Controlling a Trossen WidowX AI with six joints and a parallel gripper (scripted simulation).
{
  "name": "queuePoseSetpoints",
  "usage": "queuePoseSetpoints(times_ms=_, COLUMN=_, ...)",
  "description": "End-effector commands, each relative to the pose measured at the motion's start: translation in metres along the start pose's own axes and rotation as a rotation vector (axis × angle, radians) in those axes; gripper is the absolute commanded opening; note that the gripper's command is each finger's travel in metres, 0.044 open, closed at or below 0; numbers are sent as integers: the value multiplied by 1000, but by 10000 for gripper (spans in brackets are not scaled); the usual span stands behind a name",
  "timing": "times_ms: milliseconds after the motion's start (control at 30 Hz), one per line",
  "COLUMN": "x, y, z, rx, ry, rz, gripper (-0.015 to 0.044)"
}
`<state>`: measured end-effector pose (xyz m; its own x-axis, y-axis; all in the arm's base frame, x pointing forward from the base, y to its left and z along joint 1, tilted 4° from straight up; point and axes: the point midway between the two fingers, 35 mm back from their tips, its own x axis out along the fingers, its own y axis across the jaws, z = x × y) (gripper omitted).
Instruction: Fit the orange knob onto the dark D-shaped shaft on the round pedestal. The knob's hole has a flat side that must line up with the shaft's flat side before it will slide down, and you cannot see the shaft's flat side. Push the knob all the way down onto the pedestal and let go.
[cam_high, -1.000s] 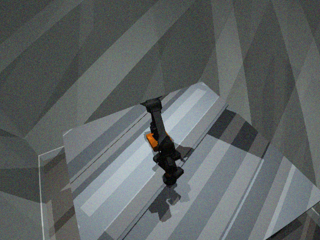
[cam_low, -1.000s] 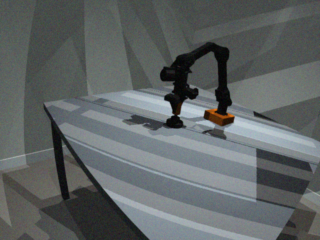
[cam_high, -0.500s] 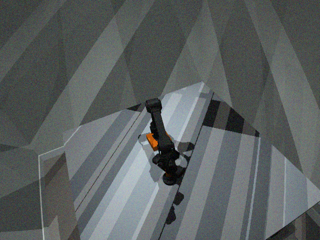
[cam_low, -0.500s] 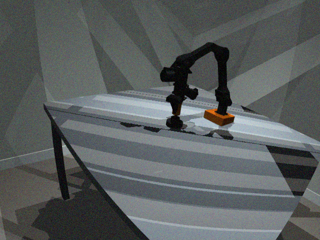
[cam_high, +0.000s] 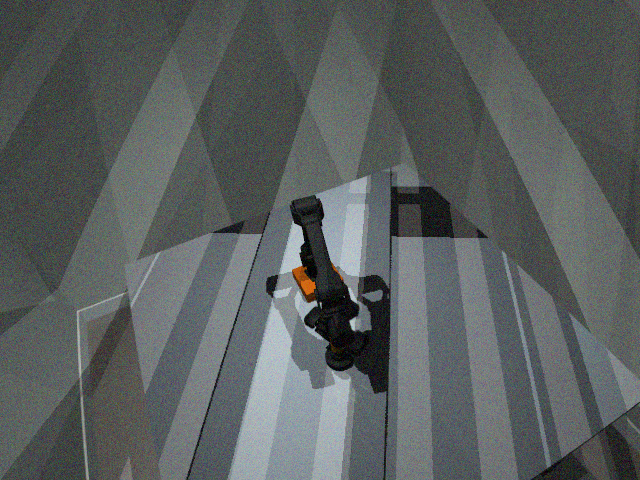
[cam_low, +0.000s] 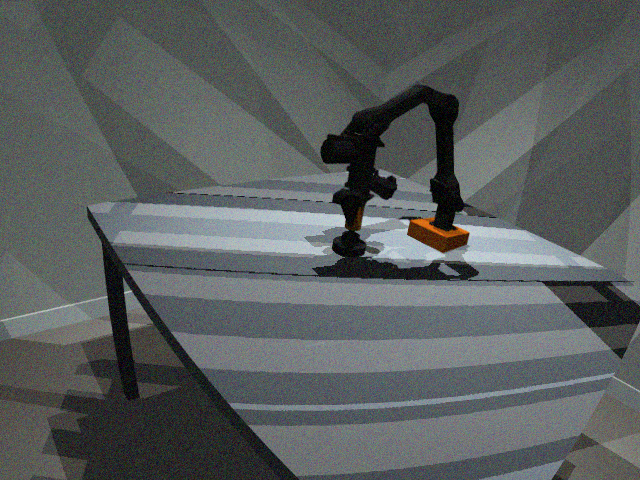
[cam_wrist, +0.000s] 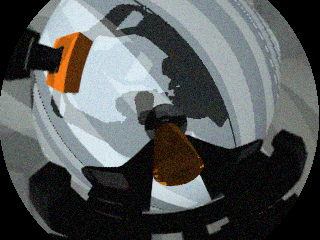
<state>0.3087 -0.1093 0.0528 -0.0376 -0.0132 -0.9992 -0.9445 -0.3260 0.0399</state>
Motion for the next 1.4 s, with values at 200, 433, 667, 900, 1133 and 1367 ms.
queuePoseSetpoints(times_ms=200, x=-4, y=-2, z=-2, rx=-202, ry=5, rz=-2, gripper=0)
queuePoseSetpoints(times_ms=433, x=-1, y=-2, z=-2, rx=-213, ry=5, rz=-2, gripper=0)
queuePoseSetpoints(times_ms=667, x=1, y=-1, z=-1, rx=-213, ry=5, rz=-2, gripper=0)
queuePoseSetpoints(times_ms=900, x=1, y=-2, z=-2, rx=-213, ry=5, rz=-2, gripper=0)
queuePoseSetpoints(times_ms=1133, x=2, y=-2, z=-2, rx=-213, ry=5, rz=-2, gripper=0)
queuePoseSetpoints(times_ms=1367, x=-4, y=-2, z=-2, rx=-221, ry=5, rz=-2, gripper=0)
